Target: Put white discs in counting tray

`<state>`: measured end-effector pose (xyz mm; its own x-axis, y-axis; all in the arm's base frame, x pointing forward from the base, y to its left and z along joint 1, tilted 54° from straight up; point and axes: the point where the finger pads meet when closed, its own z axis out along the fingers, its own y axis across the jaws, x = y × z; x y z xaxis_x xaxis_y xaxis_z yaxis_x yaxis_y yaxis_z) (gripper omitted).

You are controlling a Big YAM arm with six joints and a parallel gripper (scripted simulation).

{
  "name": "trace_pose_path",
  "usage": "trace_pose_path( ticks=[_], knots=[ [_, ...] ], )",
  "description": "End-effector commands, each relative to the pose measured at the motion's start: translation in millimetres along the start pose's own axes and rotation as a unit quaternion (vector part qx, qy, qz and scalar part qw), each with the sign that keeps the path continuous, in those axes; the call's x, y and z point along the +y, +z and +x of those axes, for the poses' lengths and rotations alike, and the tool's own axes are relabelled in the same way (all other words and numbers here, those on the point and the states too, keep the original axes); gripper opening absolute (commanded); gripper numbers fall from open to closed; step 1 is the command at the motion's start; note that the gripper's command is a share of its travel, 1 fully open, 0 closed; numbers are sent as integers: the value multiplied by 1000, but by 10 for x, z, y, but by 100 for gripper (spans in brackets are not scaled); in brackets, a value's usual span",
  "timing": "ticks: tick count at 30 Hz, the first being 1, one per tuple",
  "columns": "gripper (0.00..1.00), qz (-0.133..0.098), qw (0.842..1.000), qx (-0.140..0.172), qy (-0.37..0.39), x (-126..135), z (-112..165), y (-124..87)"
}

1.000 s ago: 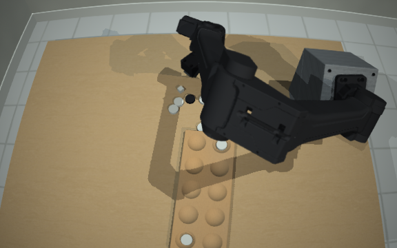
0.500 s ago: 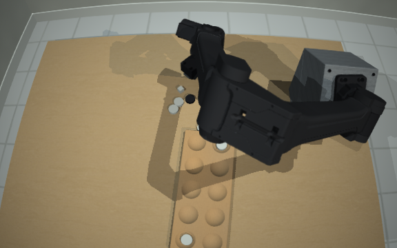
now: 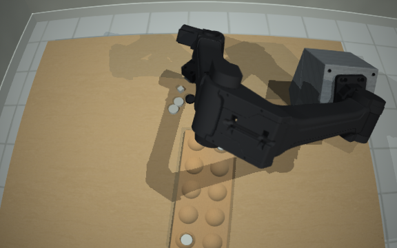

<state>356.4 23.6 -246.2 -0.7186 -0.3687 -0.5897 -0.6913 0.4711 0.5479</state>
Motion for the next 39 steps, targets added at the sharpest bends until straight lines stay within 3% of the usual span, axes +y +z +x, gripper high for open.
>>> trace_pose_path(
  ticks=[1,39],
  knots=[
    [45,-8,1000,4,10,64,39,143],
    [45,-6,1000,3,6,32,20,631]
  ],
)
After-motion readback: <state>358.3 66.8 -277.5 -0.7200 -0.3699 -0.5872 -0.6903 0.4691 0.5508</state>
